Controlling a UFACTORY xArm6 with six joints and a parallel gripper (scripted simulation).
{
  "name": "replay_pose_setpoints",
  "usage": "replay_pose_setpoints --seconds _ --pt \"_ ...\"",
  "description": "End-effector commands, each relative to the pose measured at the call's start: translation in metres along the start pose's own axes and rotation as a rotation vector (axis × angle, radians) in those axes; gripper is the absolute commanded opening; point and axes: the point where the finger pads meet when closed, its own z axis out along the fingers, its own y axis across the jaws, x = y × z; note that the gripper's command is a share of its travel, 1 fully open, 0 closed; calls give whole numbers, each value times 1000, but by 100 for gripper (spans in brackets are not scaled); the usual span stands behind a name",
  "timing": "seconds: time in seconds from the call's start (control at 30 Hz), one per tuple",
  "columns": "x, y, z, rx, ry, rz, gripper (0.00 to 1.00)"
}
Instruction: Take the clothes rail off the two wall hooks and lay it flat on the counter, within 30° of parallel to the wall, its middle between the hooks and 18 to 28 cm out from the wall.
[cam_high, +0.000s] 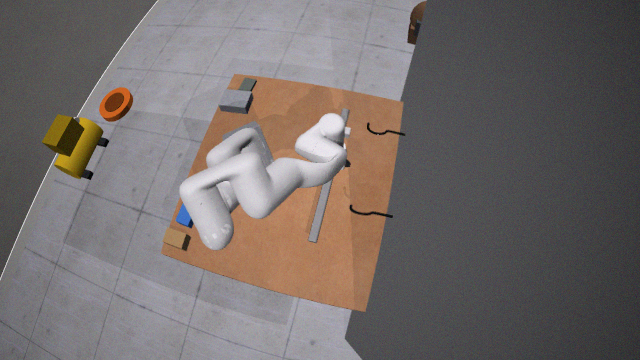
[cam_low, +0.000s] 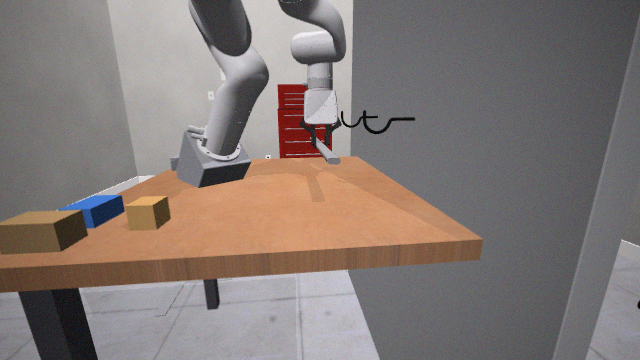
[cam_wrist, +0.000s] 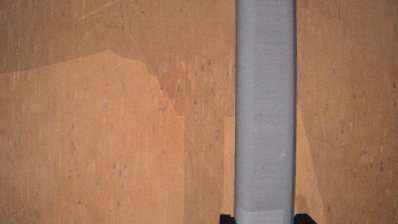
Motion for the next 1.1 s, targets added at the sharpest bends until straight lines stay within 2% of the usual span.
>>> replay_pose_setpoints --seconds 0.0,1.07 --pt "1 2 8 -2 2 1 0" --pt "1 2 55 -2 2 1 0"
